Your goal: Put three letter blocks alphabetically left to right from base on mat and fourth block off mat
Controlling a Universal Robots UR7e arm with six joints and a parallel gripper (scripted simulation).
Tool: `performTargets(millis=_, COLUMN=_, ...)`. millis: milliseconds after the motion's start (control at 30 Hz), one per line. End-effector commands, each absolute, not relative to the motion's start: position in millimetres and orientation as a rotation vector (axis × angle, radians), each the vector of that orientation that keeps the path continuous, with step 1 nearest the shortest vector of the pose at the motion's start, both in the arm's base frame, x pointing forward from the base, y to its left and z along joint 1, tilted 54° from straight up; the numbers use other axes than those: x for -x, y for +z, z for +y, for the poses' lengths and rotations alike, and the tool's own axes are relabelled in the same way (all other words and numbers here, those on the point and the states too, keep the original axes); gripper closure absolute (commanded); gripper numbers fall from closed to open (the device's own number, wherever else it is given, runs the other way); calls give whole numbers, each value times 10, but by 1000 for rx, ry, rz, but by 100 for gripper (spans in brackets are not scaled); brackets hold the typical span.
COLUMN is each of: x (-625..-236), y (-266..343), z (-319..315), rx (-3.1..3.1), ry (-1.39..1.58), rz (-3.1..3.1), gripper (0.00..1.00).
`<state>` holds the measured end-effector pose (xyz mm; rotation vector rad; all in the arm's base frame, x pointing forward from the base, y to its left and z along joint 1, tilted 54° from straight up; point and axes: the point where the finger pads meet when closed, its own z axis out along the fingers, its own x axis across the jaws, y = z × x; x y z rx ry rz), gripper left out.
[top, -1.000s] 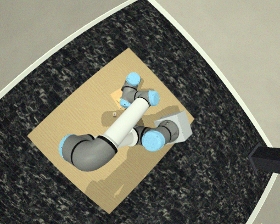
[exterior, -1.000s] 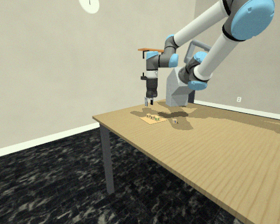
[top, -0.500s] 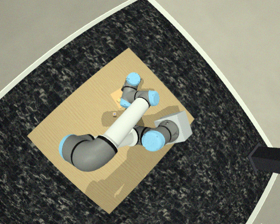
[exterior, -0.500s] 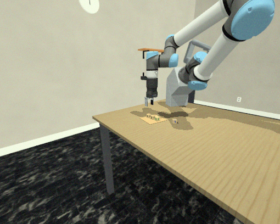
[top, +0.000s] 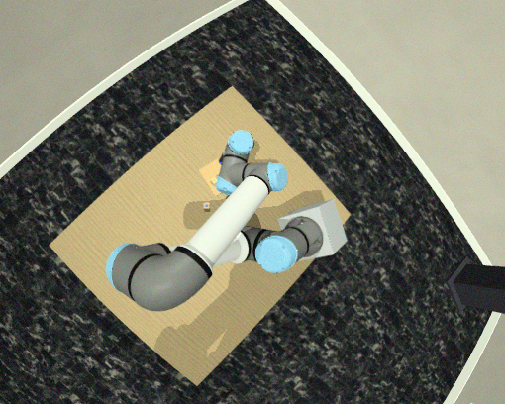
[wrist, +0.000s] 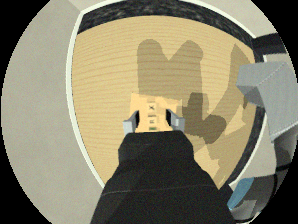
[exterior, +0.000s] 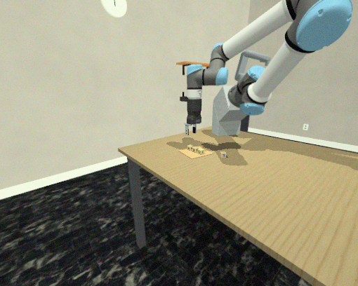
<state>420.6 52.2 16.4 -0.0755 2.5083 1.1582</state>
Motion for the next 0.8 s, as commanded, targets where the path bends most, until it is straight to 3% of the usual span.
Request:
performTargets(millis=0, x=-4187, y=251, z=401, rx=76, ry=1148, rz=2507, gripper=0)
performTargets(millis=767, x=-3960, y=668, z=-122, rx=76, ry=1148, rz=2507, gripper=0)
